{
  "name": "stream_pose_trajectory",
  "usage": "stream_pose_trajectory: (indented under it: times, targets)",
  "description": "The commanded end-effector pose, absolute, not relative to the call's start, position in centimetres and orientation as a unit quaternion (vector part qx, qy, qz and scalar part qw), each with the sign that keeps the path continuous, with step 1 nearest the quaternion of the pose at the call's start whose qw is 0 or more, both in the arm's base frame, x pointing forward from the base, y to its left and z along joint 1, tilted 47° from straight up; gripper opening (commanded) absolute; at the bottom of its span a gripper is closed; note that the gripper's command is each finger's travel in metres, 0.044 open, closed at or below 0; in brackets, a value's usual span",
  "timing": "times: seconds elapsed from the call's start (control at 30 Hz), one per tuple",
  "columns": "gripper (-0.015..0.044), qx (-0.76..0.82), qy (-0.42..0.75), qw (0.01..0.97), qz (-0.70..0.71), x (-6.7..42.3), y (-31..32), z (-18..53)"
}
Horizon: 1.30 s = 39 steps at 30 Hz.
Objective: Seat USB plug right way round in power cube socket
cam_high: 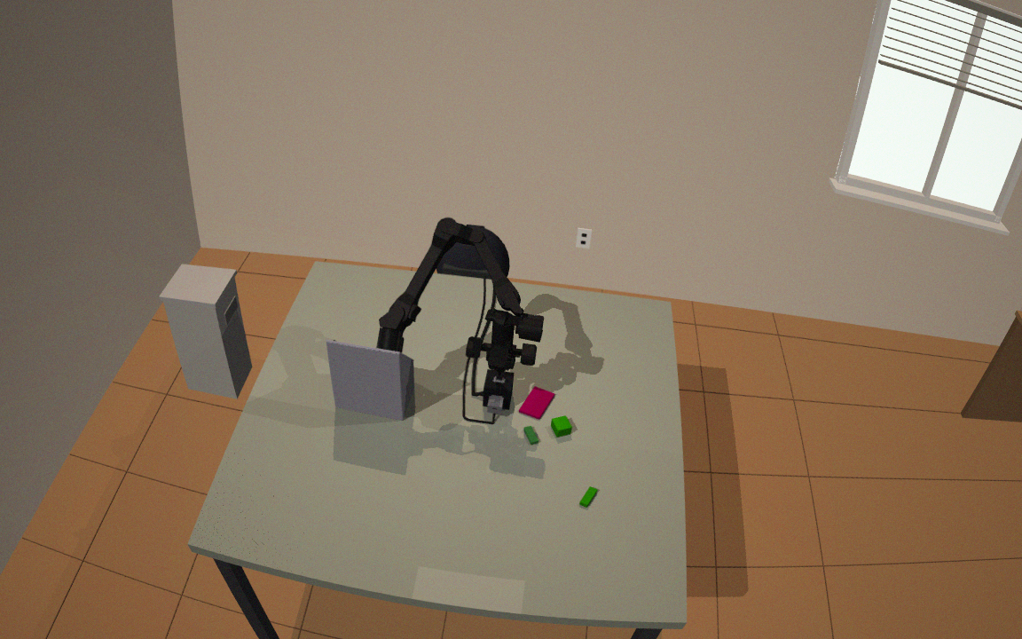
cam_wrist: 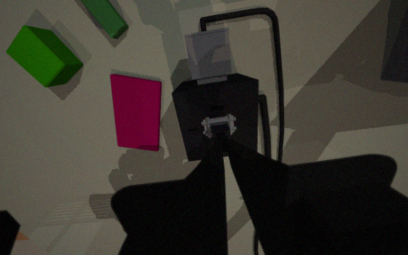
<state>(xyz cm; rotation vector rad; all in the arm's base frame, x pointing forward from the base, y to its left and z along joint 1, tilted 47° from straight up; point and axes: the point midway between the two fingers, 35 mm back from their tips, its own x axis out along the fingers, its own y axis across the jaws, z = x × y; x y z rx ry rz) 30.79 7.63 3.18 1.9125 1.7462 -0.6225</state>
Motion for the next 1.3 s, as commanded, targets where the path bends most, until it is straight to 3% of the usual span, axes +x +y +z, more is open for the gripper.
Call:
stream_pose_trajectory:
  times: [0.0,1.27]
  targets:
    - [0.0000,0.698,0.637,0.235,-0.227,30.80,7.69,3.14]
    - [0.0000,0.698,0.637,0.235,-0.227,30.83,8.00,2.86]
